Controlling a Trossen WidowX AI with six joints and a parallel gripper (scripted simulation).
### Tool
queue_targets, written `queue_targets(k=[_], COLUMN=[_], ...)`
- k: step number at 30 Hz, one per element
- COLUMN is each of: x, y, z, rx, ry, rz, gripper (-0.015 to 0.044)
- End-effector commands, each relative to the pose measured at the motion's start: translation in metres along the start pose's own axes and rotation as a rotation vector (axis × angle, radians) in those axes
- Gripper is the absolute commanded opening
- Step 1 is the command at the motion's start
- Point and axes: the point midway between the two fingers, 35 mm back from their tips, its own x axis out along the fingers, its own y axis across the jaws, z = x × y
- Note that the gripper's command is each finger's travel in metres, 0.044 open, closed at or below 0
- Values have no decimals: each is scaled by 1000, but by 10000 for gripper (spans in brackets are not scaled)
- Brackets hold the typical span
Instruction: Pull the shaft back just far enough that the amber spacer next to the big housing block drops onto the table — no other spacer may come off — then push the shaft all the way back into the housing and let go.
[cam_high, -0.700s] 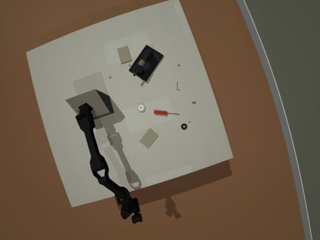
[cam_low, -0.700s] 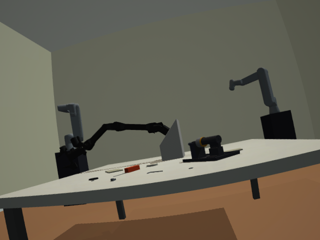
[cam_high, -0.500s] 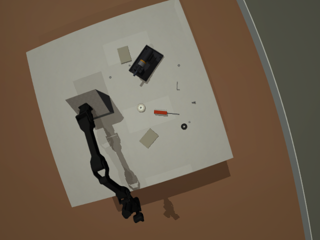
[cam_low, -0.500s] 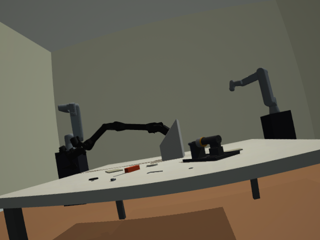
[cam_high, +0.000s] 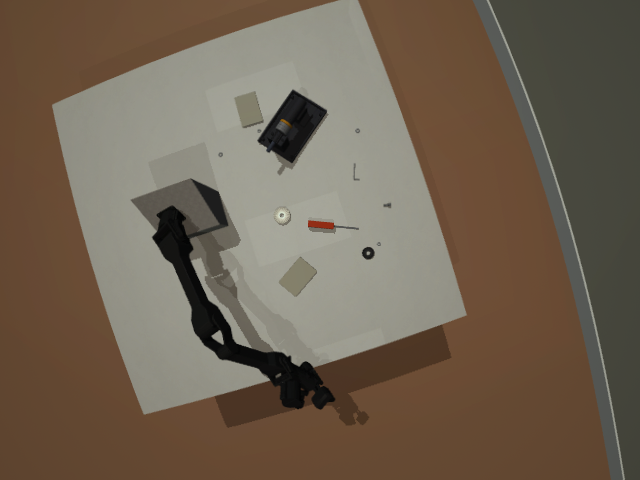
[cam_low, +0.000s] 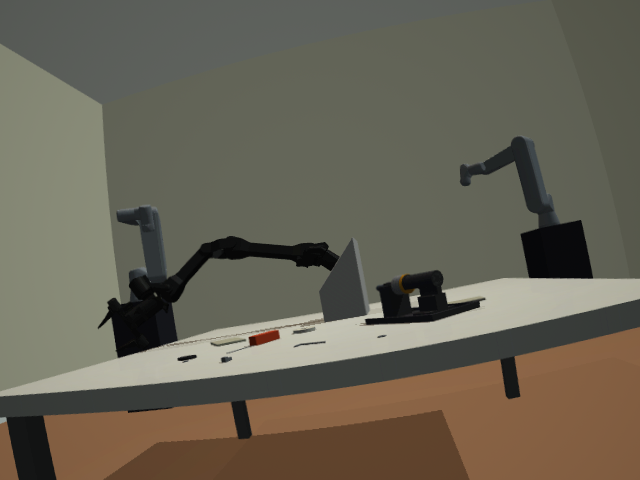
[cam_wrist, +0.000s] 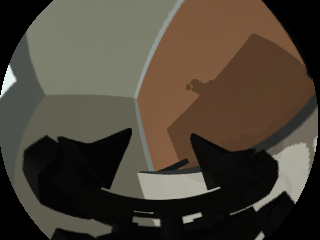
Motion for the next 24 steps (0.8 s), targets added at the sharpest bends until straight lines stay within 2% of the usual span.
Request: queue_targets(k=[1,13,24], x=[-3,-53,-147], y=[-4,-11,-33], z=[-71,-266,-416], rx=[-42,-207,-451], ry=[134,506,825], rz=[-42,-142,-237], gripper=[440,440,440])
